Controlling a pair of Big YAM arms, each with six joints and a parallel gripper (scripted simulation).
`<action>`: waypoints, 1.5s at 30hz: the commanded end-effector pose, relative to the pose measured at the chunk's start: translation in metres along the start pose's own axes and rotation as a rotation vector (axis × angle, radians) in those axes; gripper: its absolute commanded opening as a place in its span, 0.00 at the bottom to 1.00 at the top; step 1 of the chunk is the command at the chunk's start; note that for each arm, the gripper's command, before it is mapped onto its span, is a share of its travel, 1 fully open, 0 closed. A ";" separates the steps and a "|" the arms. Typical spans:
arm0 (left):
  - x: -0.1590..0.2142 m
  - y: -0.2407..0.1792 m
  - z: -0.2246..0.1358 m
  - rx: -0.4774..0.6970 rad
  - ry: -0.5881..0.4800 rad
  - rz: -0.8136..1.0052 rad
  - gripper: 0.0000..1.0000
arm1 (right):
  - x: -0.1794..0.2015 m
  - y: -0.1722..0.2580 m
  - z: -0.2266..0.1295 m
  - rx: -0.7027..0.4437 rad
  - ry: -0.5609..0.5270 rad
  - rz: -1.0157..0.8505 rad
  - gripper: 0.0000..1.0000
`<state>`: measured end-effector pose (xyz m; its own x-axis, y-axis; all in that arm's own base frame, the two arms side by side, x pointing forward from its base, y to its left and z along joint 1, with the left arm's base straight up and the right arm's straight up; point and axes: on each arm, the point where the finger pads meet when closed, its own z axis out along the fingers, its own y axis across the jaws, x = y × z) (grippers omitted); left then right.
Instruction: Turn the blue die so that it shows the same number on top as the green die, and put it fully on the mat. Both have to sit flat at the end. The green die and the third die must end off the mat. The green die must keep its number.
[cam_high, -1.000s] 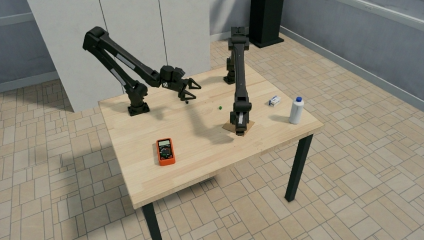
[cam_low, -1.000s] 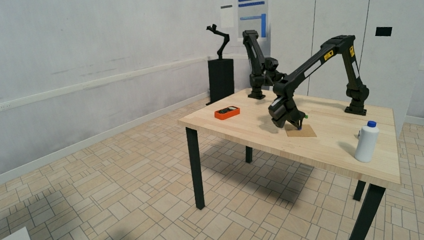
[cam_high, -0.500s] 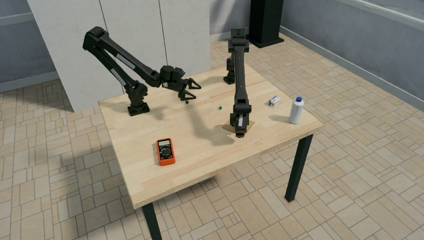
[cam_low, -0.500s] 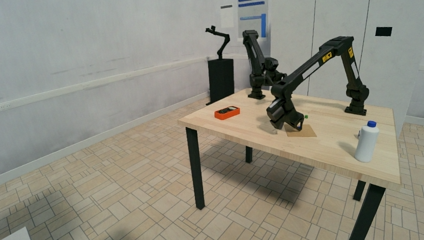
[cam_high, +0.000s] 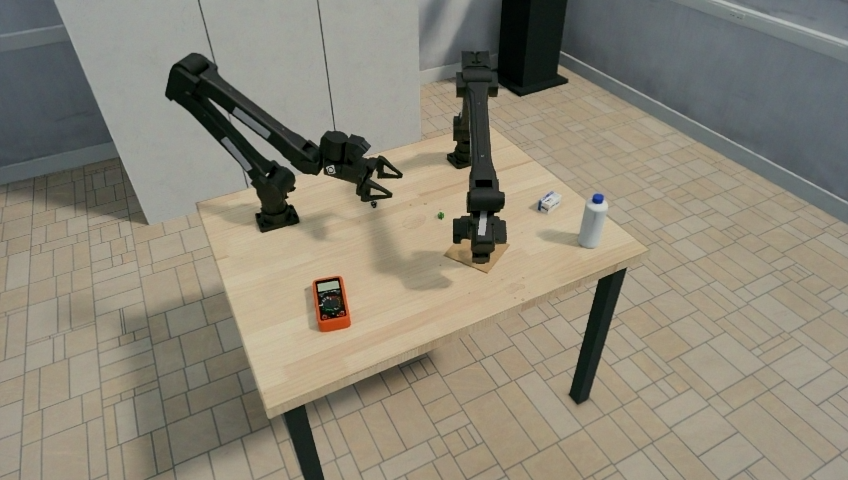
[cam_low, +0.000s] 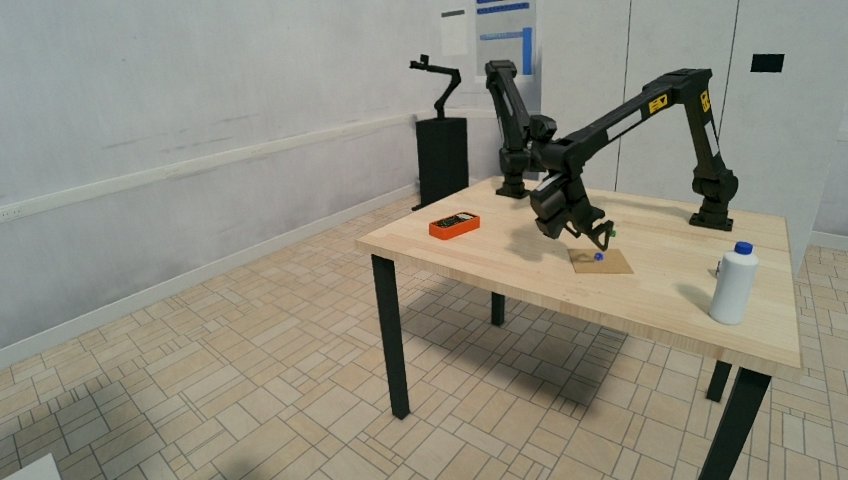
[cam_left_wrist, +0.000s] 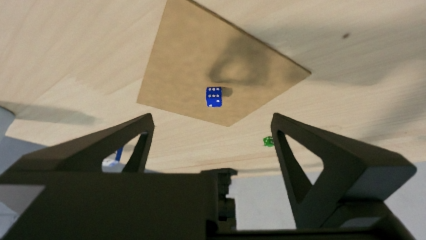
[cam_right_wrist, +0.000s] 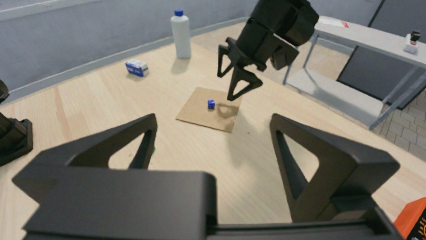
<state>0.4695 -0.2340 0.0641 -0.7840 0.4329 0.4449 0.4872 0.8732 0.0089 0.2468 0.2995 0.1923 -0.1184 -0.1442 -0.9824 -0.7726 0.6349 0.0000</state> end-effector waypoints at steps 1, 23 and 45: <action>-0.001 -0.003 -0.038 -0.011 -0.084 0.004 1.00 | -0.017 0.001 0.004 -0.002 -0.034 0.000 1.00; 0.044 0.003 -0.036 0.009 -0.913 -0.060 1.00 | -0.017 0.001 0.004 -0.002 -0.034 0.000 1.00; 0.052 0.003 -0.039 0.010 -1.127 -0.067 1.00 | -0.017 0.001 0.004 -0.002 -0.034 0.000 1.00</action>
<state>0.4262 -0.2125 0.0995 -0.7347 0.3718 -0.5675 0.4483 0.8939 0.0052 0.2468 0.2995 0.1923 -0.1186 -0.1441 -0.9824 -0.7726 0.6349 0.0001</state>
